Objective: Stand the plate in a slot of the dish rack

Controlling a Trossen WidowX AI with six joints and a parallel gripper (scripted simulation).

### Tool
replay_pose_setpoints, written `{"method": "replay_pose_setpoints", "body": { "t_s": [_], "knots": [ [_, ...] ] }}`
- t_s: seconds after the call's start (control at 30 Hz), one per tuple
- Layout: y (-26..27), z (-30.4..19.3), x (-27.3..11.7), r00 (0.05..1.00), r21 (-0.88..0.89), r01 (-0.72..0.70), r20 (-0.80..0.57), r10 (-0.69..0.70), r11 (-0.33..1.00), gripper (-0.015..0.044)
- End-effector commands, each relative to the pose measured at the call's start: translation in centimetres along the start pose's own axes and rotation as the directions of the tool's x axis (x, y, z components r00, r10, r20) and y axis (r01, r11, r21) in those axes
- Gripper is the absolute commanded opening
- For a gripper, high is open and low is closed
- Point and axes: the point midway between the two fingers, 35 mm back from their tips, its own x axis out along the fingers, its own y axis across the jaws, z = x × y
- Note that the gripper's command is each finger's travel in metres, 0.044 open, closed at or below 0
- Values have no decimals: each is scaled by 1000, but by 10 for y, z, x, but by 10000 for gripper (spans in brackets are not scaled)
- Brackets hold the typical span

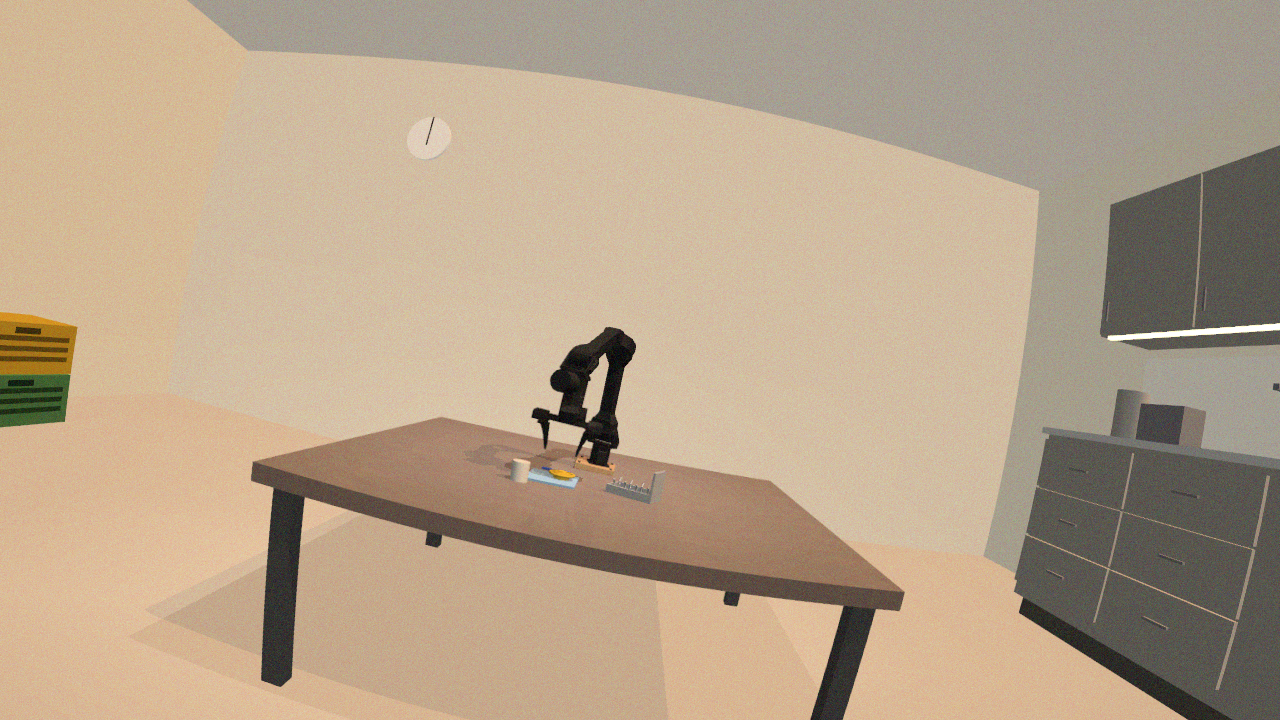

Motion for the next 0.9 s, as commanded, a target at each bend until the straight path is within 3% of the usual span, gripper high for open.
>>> {"method": "replay_pose_setpoints", "body": {
  "t_s": [0.0,0.87],
  "knots": [
    [14,4,6,998,3,-48,-44,48,999,400],
    [15,3,42,998,3,-48,-44,48,999,400]
  ]
}}
